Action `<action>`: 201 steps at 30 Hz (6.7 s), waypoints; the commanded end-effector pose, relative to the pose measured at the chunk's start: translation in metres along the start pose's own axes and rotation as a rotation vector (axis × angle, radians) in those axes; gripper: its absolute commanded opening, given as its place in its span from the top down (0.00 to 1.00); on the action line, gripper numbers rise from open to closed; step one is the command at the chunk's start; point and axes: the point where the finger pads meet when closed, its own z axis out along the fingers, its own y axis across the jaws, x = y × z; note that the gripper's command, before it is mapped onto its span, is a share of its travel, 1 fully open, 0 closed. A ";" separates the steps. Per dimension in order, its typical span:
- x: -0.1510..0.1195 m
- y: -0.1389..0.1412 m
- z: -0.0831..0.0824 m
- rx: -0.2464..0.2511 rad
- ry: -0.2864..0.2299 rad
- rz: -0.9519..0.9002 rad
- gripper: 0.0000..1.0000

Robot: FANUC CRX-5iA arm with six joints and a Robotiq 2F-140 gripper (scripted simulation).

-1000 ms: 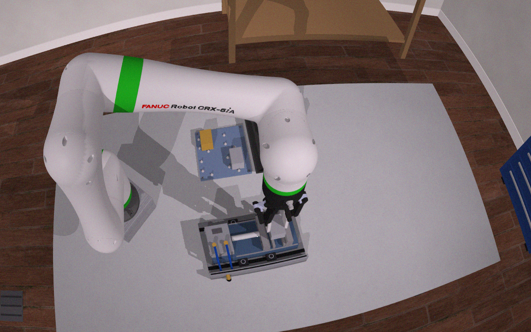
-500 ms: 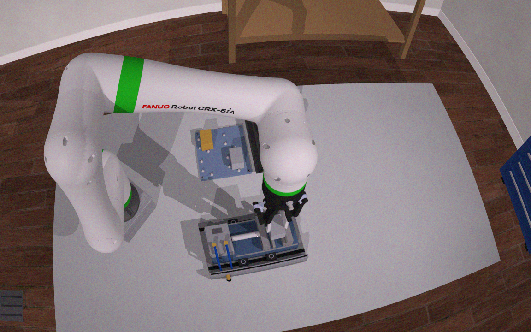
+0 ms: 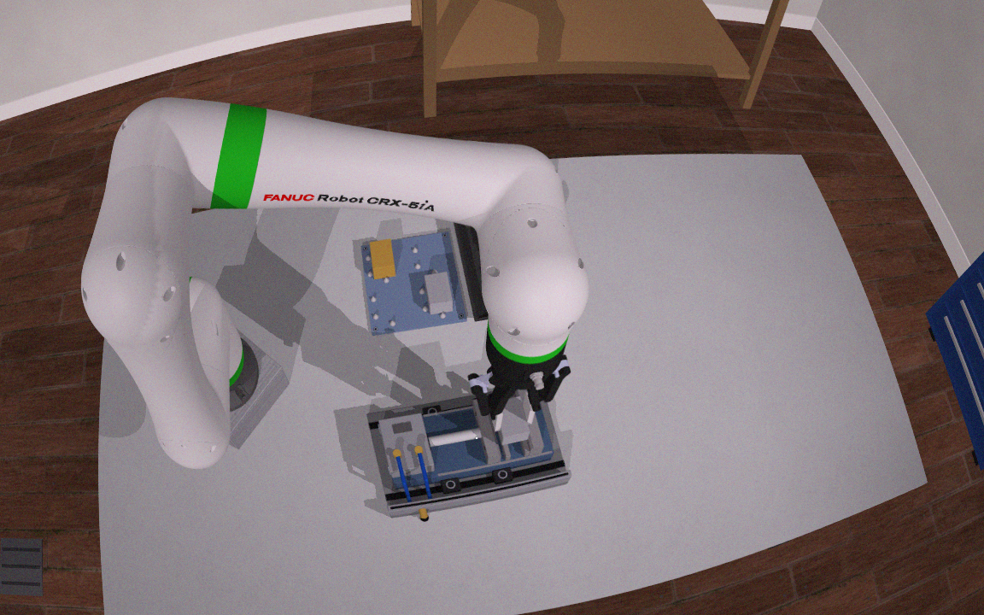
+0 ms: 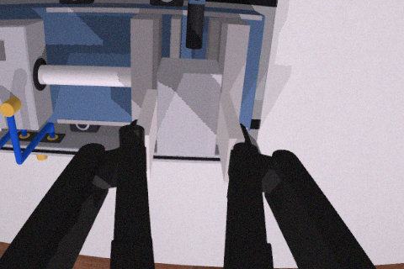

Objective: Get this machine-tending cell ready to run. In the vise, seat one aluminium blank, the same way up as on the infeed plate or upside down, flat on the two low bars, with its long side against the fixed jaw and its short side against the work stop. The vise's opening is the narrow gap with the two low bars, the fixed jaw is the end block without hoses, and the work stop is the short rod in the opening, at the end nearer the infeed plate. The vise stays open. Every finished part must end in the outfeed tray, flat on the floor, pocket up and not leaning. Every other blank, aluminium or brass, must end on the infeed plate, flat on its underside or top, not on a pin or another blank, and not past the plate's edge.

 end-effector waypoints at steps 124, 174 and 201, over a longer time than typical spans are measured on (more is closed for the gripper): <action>0.000 0.000 0.019 0.000 0.000 0.000 1.00; 0.002 0.001 0.019 0.000 0.000 0.000 1.00; 0.005 0.002 0.019 0.000 0.000 0.000 1.00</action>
